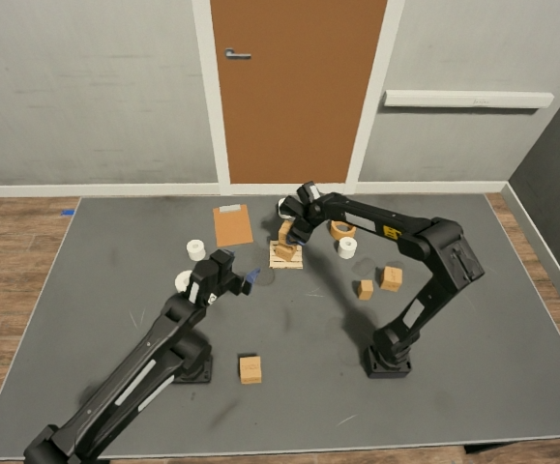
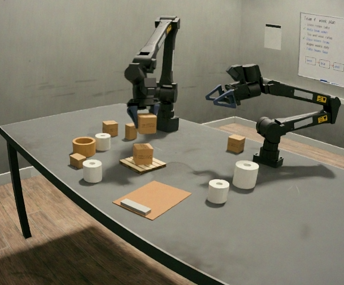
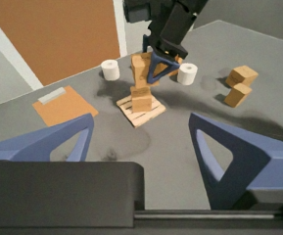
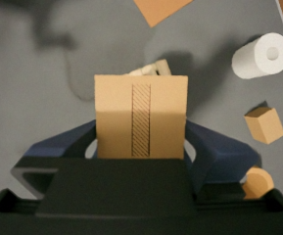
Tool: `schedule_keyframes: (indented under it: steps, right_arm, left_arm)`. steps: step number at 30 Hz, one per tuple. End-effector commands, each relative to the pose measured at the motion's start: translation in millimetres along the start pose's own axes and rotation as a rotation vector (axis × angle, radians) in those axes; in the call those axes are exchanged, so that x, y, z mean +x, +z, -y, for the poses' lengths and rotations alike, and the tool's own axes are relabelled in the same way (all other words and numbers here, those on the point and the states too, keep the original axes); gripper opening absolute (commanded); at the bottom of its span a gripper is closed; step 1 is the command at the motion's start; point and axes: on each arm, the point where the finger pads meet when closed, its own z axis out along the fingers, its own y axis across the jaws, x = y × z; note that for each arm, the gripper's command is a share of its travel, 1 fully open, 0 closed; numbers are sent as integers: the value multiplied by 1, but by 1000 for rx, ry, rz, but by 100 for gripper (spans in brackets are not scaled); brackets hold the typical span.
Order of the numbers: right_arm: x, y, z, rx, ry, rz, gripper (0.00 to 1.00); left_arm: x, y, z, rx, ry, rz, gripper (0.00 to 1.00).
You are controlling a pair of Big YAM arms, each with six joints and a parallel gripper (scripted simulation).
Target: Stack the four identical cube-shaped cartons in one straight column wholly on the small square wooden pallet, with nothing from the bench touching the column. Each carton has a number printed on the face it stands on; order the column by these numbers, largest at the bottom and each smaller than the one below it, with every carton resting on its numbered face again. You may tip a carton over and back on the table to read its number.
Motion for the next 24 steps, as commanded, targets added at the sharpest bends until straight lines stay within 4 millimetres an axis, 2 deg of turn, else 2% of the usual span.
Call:
schedule_keyframes:
  steps: [1, 2, 9, 10, 14, 18, 19, 20, 24]
  right_arm:
    - [-32, -12, 16, 56, 69, 61, 55]
    - [-30, -11, 20, 69, 77, 56, 55]
    - [-30, -10, 20, 74, 49, 52, 55]
    - [-24, -7, 25, 66, 66, 31, 55]
    - [-29, -11, 30, 58, 69, 22, 55]
    - [-32, -9, 25, 52, 59, 22, 55]
    - [-36, -17, 25, 62, 54, 37, 55]
    - [-24, -8, 20, 53, 59, 23, 55]
    - [-19, 4, 20, 52, 60, 21, 55]
  left_arm:
    - [-10, -1, -1, -4, -13, 24, 100]
    - [-10, -1, -1, -4, -13, 24, 100]
    - [-10, -1, -1, -4, -13, 24, 100]
    - [-10, -1, -1, -4, -13, 24, 100]
    - [-10, -1, -1, -4, -13, 24, 100]
    - [-10, -1, -1, -4, -13, 24, 100]
    - [-10, -1, -1, -4, -13, 24, 100]
    - [-10, -1, -1, -4, -13, 24, 100]
    - [-10, -1, -1, -4, -13, 24, 100]
